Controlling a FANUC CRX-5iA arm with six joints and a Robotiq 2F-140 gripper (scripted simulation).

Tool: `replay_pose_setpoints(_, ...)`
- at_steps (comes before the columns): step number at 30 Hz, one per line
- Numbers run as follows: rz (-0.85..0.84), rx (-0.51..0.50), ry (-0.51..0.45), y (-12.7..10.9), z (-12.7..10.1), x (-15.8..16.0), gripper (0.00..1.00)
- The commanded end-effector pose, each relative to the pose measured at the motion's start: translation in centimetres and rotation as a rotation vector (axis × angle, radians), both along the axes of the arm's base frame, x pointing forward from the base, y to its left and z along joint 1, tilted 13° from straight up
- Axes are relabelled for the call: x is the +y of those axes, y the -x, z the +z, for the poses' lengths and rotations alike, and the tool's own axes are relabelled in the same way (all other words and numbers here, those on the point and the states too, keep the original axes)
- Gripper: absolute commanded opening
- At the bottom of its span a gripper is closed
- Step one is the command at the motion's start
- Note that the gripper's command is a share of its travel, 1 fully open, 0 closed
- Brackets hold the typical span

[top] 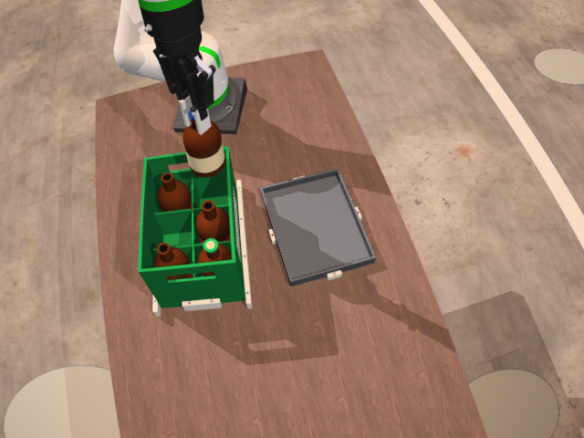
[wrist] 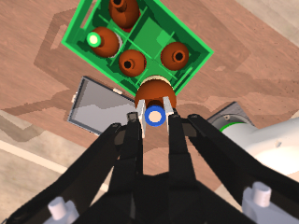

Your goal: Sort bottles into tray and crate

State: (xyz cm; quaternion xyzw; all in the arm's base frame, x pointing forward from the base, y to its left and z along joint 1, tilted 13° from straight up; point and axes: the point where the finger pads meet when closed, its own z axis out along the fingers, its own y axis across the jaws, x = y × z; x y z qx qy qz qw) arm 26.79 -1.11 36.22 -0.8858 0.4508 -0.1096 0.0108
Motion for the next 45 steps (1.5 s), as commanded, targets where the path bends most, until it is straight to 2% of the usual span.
replay_pose_setpoints(1, -0.001, 0.0, 0.001, -0.8, 0.3, 0.8, 0.0)
replay_pose_setpoints(10, -0.001, 0.0, 0.001, -2.6, 0.9, 2.6, 0.0)
replay_pose_setpoints(13, 0.001, -0.003, -0.002, -2.3, 0.7, 2.4, 0.0)
replay_pose_setpoints(27, -0.001, 0.0, 0.001, -3.8, 0.9, 5.2, 0.0)
replay_pose_setpoints(45, -0.001, 0.0, 0.001, -3.9, 0.6, 7.9, 0.0)
